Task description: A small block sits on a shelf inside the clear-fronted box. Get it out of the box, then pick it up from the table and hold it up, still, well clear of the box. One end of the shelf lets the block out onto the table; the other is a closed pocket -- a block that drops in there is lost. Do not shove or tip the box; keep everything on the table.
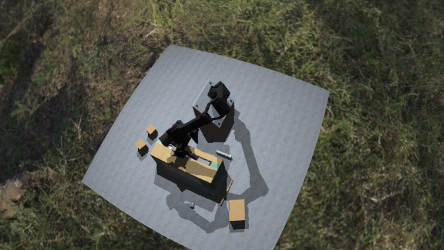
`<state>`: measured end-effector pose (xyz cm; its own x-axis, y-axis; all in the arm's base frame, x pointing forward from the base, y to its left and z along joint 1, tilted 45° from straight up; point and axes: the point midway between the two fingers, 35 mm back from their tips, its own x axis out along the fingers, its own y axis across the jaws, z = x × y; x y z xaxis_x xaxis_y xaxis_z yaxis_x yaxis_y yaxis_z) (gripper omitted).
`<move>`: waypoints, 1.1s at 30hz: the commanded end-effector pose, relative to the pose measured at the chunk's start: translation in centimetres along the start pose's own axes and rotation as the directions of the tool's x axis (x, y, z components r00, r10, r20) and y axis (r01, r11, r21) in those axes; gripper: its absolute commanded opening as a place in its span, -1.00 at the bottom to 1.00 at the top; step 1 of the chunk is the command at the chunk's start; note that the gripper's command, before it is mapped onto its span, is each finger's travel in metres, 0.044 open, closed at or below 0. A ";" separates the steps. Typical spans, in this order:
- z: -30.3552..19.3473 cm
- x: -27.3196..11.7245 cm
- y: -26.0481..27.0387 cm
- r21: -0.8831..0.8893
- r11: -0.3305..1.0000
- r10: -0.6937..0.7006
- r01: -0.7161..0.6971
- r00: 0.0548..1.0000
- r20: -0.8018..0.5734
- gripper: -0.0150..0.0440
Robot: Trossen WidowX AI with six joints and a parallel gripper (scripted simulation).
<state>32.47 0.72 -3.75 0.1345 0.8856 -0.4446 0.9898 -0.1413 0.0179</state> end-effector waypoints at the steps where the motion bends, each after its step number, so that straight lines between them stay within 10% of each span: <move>1: -0.8 0.3 0.0 0.000 1.000 0.000 0.000 1.000 -0.003 0.86; 33: -2.0 0.7 0.1 0.000 1.000 0.000 0.000 1.000 -0.004 0.86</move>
<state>32.72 1.87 -2.62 0.1340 0.8859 -0.4440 0.9899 -0.1409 0.0176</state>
